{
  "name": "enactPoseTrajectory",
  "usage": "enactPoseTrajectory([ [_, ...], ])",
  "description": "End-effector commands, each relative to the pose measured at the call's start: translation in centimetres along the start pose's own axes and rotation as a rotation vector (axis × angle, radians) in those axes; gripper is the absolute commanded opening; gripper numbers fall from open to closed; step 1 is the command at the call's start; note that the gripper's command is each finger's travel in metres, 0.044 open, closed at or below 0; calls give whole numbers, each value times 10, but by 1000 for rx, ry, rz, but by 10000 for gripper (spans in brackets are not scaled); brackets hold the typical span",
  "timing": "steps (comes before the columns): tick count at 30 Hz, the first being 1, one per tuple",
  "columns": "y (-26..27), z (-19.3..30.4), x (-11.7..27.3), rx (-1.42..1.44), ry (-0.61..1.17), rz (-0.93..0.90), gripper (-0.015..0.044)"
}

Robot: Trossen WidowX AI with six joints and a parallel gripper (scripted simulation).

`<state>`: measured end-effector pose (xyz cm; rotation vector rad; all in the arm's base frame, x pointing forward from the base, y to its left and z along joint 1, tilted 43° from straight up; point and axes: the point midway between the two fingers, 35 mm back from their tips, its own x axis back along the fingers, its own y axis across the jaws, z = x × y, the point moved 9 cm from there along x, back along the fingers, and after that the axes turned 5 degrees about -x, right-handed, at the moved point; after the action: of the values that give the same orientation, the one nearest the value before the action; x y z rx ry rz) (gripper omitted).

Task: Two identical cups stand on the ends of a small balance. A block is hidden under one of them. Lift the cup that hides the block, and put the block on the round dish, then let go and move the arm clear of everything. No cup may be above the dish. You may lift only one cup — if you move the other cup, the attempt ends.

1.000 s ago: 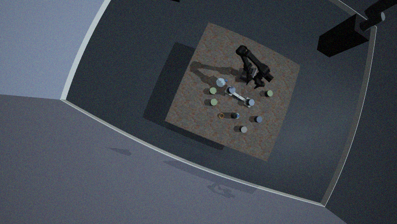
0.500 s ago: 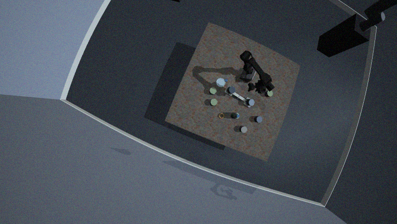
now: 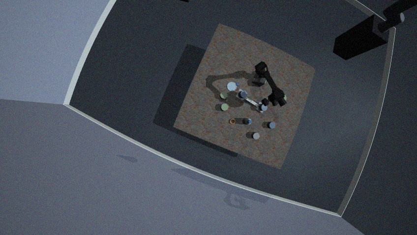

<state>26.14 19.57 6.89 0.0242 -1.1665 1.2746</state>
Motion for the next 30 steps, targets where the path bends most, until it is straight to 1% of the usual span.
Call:
enactPoseTrajectory([
  [1, -5, -15, -13, 107, 22, -53, 440],
  [15, -18, -60, -67, 489, 40, -249, 440],
  [21, -17, -60, -69, 493, 40, -252, 440],
  [24, -15, -59, -81, 493, 40, -251, 440],
  [30, -14, -59, -85, 493, 41, -251, 440],
])
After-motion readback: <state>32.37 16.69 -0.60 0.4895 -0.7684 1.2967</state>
